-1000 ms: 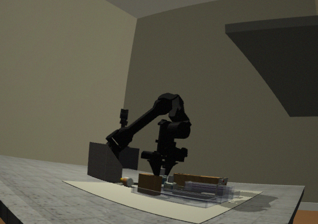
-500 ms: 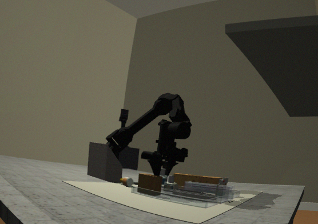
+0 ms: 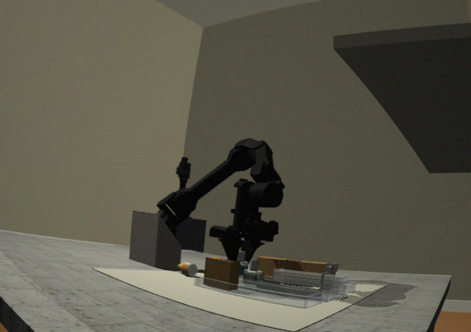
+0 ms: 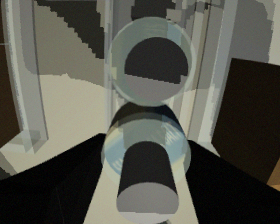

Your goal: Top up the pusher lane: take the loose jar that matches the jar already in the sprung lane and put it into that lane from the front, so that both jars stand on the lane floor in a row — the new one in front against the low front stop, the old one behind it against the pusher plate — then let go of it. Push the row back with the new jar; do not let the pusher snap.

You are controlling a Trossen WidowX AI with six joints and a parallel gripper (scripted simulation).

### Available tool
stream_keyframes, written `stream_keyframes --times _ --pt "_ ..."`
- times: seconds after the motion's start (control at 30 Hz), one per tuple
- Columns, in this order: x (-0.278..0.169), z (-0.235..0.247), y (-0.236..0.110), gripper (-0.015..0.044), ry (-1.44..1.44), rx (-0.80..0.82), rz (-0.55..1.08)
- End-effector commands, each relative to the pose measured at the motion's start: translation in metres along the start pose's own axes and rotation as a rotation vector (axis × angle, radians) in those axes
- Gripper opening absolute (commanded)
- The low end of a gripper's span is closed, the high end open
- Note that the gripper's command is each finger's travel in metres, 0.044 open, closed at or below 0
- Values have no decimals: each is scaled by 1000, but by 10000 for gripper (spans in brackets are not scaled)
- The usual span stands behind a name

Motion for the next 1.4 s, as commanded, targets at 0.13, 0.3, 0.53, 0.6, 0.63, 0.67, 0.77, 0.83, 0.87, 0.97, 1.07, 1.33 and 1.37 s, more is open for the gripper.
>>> stream_keyframes --times 0.13,0.3,0.53,0.6,0.63,0.67,0.77,0.83,0.87,0.97,1.07,1.33,1.37 --pt "4 1 1 0 -11 5 -20" --pt "4 1 3 0 -11 6 -20" --pt "4 1 5 0 -11 6 -20" --pt "3 1 6 0 -11 6 -20" --pt "3 1 6 0 -11 6 -20" --pt "3 1 6 0 -11 6 -20" --pt "3 1 7 0 -11 6 -20" --pt "3 1 8 0 -11 6 -20" --pt "3 1 8 0 -11 6 -20" --pt "3 1 9 0 -11 6 -20" --pt "3 1 10 0 -11 6 -20" --pt "2 1 12 0 -11 6 -20" --pt "2 1 12 0 -11 6 -20"
Point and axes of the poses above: the point midway between the two fingers, 35 mm back from their tips, its own y axis out along the fingers, its own z axis across the jaws, x = y × z, the point moved 8 cm from there along -y, back along the fingers, and after that the axes turned 6 degrees about -y, right-handed, at the moved point
